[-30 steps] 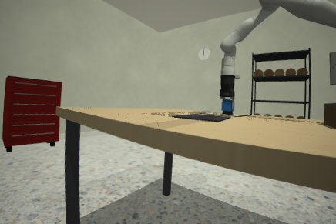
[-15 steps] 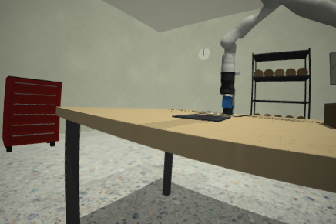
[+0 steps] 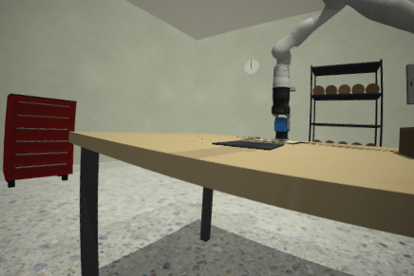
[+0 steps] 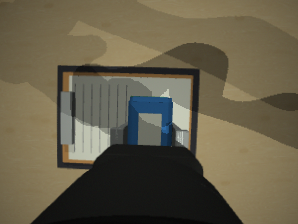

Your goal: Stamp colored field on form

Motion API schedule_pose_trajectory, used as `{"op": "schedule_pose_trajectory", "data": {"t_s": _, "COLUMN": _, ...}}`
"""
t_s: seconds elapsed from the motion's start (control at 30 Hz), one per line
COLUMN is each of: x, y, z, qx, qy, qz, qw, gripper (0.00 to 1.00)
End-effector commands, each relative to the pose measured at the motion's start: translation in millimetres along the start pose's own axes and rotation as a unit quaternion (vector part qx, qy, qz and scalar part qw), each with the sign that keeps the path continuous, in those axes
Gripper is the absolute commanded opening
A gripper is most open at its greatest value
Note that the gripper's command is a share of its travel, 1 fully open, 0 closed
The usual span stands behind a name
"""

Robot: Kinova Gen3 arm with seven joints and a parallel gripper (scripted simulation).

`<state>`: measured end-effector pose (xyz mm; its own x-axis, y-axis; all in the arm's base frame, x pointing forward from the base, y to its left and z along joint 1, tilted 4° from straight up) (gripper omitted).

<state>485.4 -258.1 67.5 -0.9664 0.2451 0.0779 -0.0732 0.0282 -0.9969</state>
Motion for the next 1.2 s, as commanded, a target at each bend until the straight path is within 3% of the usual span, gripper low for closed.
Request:
{"op": "schedule_pose_trajectory", "data": {"t_s": 0.0, "x": -3, "y": -22.0, "z": 0, "qx": 0.002, "qy": 0.0, "qz": 0.007, "qw": 1.0, "gripper": 0.57}}
{"op": "schedule_pose_trajectory", "data": {"t_s": 0.1, "x": -3, "y": -33.5, "z": 0, "qx": 0.002, "qy": 0.0, "qz": 0.007, "qw": 1.0, "gripper": 0.57}}
{"op": "schedule_pose_trajectory", "data": {"t_s": 0.47, "x": -3, "y": -33.9, "z": -1, "qx": 0.002, "qy": 0.0, "qz": 0.007, "qw": 1.0, "gripper": 0.57}}
{"op": "schedule_pose_trajectory", "data": {"t_s": 0.57, "x": -6, "y": -34.1, "z": -14, "qx": 0.002, "qy": 0.001, "qz": 0.008, "qw": 1.0, "gripper": 0.57}}
{"op": "schedule_pose_trajectory", "data": {"t_s": 0.67, "x": -12, "y": -34.5, "z": -48, "qx": 0.002, "qy": 0.002, "qz": 0.008, "qw": 1.0, "gripper": 0.57}}
{"op": "schedule_pose_trajectory", "data": {"t_s": 0.77, "x": -16, "y": -34.8, "z": -100, "qx": 0.002, "qy": 0.005, "qz": 0.008, "qw": 1.0, "gripper": 0.57}}
{"op": "schedule_pose_trajectory", "data": {"t_s": 0.83, "x": -16, "y": -34.8, "z": -100, "qx": 0.002, "qy": 0.005, "qz": 0.008, "qw": 1.0, "gripper": 0.57}}
{"op": "schedule_pose_trajectory", "data": {"t_s": 0.93, "x": -15, "y": -34.7, "z": -164, "qx": 0.002, "qy": 0.007, "qz": 0.009, "qw": 1.0, "gripper": 0.57}}
{"op": "schedule_pose_trajectory", "data": {"t_s": 1.17, "x": 5, "y": -33.2, "z": -275, "qx": 0.001, "qy": 0.012, "qz": 0.008, "qw": 1.0, "gripper": 0.57}}
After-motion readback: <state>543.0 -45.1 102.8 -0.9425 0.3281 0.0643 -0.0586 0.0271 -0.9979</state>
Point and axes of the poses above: the point where the finger pads meet when closed, its own y axis out along the fingers, its own x axis across the jaws, z = x × y, the point moved 10 cm from there along -y, back along the fingers
